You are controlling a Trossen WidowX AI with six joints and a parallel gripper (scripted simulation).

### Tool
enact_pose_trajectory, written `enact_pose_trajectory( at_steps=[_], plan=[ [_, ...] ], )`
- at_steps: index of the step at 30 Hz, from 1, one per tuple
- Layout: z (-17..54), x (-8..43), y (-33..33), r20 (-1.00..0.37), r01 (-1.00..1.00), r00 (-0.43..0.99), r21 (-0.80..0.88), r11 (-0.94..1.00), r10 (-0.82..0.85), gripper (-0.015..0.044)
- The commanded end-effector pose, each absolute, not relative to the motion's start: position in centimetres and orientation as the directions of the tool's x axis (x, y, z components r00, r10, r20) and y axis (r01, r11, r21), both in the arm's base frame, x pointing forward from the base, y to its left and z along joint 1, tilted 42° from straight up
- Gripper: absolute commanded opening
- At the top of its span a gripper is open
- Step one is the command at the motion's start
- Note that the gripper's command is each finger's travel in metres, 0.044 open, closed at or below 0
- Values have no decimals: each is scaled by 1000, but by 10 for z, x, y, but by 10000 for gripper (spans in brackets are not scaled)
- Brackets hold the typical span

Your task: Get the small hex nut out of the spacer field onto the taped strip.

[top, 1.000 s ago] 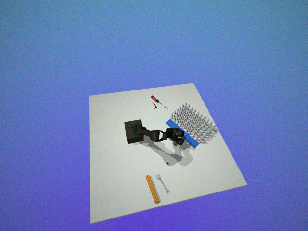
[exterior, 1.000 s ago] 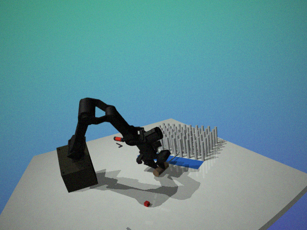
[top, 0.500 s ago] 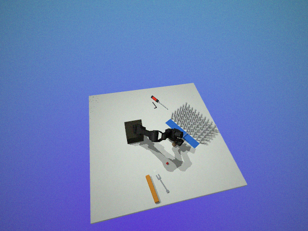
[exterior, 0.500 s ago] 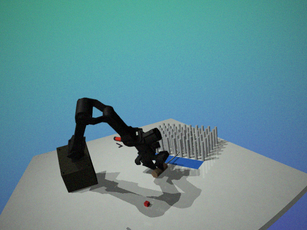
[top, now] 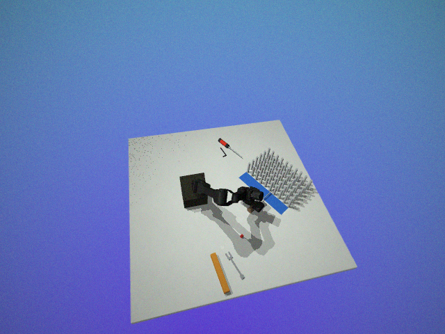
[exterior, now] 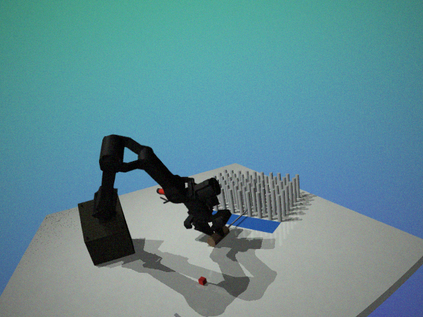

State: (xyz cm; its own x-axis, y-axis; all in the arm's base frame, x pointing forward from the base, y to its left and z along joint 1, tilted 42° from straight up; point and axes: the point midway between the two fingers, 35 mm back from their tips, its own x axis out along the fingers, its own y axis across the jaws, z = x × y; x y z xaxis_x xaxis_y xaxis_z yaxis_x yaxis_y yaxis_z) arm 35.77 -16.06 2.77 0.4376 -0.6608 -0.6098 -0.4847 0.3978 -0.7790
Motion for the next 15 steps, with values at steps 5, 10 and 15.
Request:
enact_pose_trajectory(
  at_steps=[5,10,15],
  plan=[
    [31,352,-164,-608,-486,438,-780,394,-663,0],
    [32,349,-165,-608,-486,438,-780,394,-663,0],
    [33,346,-167,-608,-486,437,-780,394,-663,0]
  ],
)
